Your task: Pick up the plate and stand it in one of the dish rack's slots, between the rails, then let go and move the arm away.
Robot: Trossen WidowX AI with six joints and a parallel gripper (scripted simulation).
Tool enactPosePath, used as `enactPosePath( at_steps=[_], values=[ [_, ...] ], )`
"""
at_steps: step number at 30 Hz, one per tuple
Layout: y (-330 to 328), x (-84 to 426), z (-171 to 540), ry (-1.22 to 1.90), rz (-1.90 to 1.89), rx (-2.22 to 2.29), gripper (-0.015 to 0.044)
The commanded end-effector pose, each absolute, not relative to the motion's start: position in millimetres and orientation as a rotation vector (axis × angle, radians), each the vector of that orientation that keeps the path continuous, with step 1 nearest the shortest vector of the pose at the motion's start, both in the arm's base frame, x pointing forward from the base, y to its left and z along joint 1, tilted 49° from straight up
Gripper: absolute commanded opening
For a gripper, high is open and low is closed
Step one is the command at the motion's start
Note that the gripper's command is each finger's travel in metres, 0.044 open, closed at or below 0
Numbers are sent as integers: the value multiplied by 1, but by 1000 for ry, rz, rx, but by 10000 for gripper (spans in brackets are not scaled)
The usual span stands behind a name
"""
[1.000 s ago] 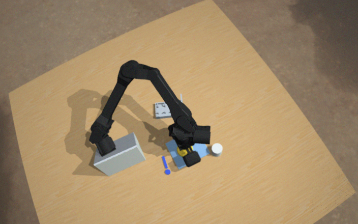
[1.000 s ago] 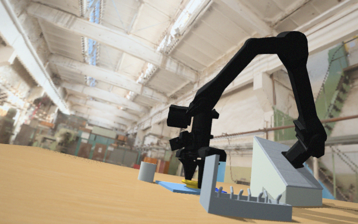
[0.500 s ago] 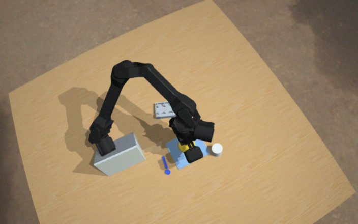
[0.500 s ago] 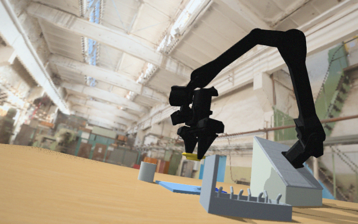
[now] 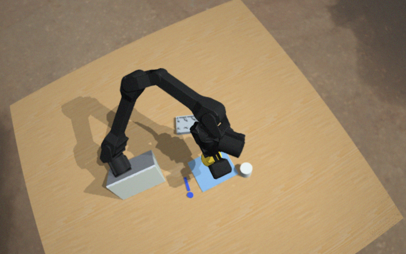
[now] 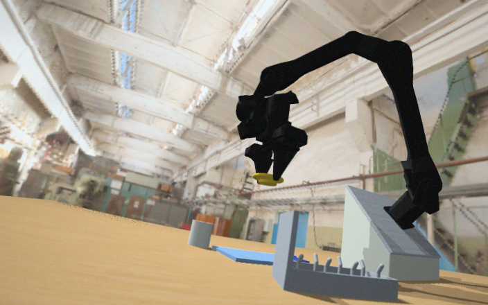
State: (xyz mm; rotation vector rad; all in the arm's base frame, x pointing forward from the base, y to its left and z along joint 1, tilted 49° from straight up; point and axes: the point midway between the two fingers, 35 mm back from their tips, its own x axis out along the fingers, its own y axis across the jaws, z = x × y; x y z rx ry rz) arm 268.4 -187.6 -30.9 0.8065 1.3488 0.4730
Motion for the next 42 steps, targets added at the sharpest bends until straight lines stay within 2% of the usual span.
enactPosePath(
  at_steps=[1, 8, 42],
  values=[
    [-202, 265, -19, 1345, 483, 799, 0],
    [-202, 264, -8, 1361, 451, 842, 0],
    [-101, 255, 114, 1590, -441, 1773, 0]
  ],
)
